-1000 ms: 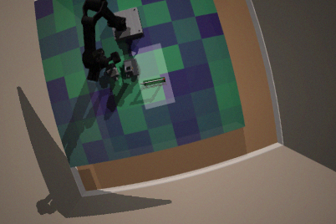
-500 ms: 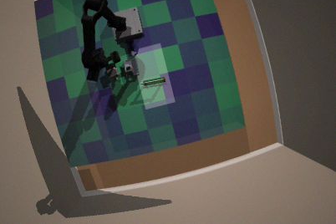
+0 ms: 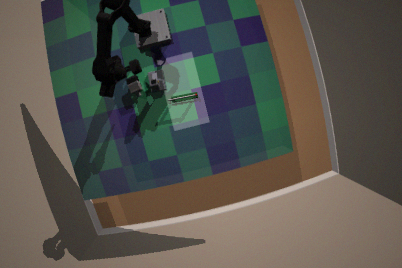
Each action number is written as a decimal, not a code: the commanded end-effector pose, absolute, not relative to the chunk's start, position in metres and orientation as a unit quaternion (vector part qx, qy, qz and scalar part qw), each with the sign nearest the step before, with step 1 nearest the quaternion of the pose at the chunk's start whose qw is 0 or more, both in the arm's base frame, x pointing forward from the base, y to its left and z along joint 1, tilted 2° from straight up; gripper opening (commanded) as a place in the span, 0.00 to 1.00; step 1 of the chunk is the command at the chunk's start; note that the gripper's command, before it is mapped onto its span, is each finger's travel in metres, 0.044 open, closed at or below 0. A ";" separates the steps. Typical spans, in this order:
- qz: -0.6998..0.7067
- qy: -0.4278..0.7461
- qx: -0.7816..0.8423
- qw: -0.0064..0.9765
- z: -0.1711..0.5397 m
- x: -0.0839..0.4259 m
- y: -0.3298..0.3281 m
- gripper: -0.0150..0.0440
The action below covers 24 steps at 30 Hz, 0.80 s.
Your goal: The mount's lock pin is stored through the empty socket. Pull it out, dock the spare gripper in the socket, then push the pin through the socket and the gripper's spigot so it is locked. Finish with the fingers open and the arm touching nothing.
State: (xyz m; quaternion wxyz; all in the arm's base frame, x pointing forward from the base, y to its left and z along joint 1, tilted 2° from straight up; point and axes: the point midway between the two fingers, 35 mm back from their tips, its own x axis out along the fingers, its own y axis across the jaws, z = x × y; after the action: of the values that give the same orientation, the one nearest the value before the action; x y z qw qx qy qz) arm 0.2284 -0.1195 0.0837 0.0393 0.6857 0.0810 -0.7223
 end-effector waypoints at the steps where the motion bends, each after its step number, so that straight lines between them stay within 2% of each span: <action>1: -0.718 0.079 0.690 0.043 0.104 0.229 -0.120 1.00; 5: -0.702 0.127 0.695 0.088 0.095 0.231 -0.120 1.00; 15: -0.510 0.403 0.633 0.420 0.099 0.244 -0.120 1.00; 24: -0.260 0.529 0.428 0.685 0.106 0.254 -0.121 1.00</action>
State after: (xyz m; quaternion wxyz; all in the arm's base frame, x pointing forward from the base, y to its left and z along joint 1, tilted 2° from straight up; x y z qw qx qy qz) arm 0.2482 -0.1225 0.1006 0.4587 0.6115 0.4258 -0.4842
